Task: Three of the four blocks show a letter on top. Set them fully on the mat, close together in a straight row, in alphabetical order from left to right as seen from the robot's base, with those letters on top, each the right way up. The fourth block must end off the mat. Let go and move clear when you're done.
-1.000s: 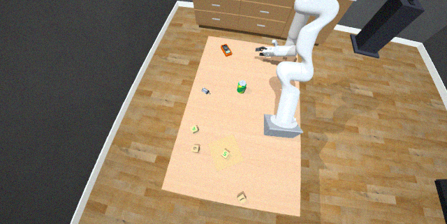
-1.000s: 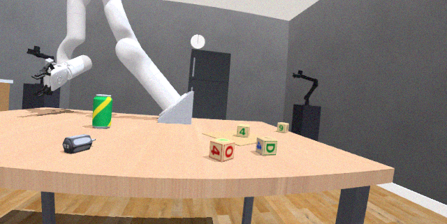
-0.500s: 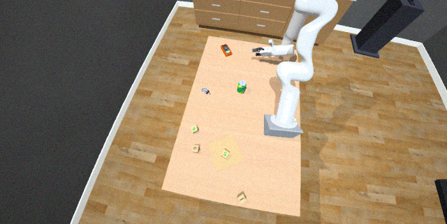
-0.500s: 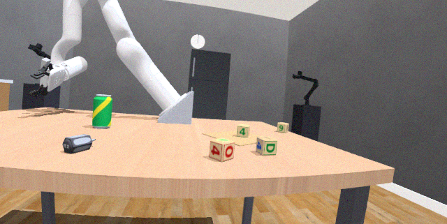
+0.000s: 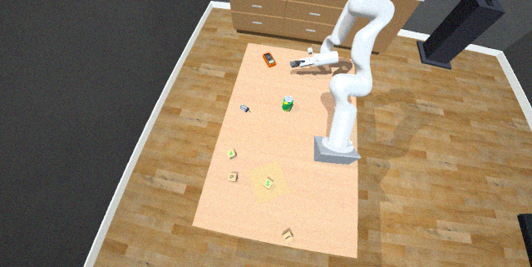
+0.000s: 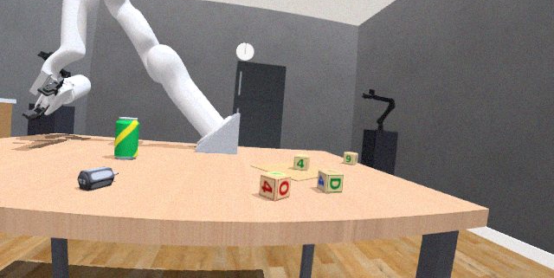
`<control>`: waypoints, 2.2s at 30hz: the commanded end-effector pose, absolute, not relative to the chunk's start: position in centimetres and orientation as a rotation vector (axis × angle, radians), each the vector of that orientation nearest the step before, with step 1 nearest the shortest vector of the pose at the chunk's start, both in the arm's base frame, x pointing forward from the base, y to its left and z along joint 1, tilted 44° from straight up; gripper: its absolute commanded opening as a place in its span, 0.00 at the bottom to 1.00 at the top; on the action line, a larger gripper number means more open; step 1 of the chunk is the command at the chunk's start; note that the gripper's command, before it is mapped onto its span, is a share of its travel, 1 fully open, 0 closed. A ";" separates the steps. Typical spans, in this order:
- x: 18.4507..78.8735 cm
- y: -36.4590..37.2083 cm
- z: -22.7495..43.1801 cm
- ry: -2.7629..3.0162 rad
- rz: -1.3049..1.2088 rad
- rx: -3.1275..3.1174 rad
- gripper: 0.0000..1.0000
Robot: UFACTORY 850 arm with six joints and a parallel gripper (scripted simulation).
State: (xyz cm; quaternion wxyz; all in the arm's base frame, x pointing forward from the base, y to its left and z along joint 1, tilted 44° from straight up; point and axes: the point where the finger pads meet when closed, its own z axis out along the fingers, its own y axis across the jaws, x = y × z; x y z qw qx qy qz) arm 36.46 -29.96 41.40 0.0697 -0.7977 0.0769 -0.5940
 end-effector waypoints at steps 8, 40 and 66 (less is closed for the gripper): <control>42.2 -25.6 39.2 -0.225 -1.651 -2.420 1.00; 51.8 -11.0 31.5 -1.291 -1.316 -2.095 1.00; 54.6 4.2 22.7 -2.021 -1.020 -1.424 1.00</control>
